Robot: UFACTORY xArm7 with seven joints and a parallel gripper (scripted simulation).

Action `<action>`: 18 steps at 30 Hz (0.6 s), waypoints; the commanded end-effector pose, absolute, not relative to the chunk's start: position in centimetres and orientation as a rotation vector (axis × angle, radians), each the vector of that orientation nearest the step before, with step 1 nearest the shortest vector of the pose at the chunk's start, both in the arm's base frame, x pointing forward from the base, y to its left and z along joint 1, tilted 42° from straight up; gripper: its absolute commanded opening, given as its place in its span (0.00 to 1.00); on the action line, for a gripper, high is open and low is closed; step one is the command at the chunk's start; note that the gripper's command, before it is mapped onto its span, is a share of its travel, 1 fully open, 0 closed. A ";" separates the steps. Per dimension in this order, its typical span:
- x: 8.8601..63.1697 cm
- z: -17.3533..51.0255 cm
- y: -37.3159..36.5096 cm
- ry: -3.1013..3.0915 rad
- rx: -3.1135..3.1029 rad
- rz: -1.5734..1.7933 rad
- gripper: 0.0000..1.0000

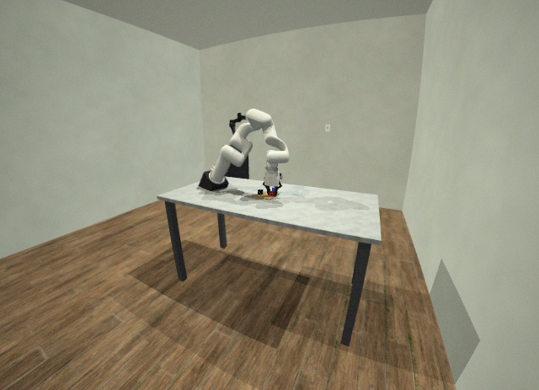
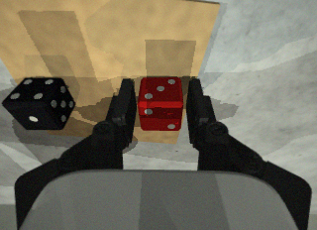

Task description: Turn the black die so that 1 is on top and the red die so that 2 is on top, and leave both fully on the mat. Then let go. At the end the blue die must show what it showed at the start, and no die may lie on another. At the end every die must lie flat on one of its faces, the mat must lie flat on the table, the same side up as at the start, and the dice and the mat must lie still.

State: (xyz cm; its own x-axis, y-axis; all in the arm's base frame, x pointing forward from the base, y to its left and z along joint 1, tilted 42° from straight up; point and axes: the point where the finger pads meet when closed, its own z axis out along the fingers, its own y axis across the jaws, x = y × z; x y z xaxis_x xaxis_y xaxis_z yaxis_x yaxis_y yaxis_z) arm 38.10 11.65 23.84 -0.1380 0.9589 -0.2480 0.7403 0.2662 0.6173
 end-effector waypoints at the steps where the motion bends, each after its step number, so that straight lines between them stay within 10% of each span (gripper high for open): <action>1: 38.1 23.9 11.7 1.937 1.530 0.470 0.47; 18: 36.3 26.0 12.0 1.937 1.530 0.470 0.47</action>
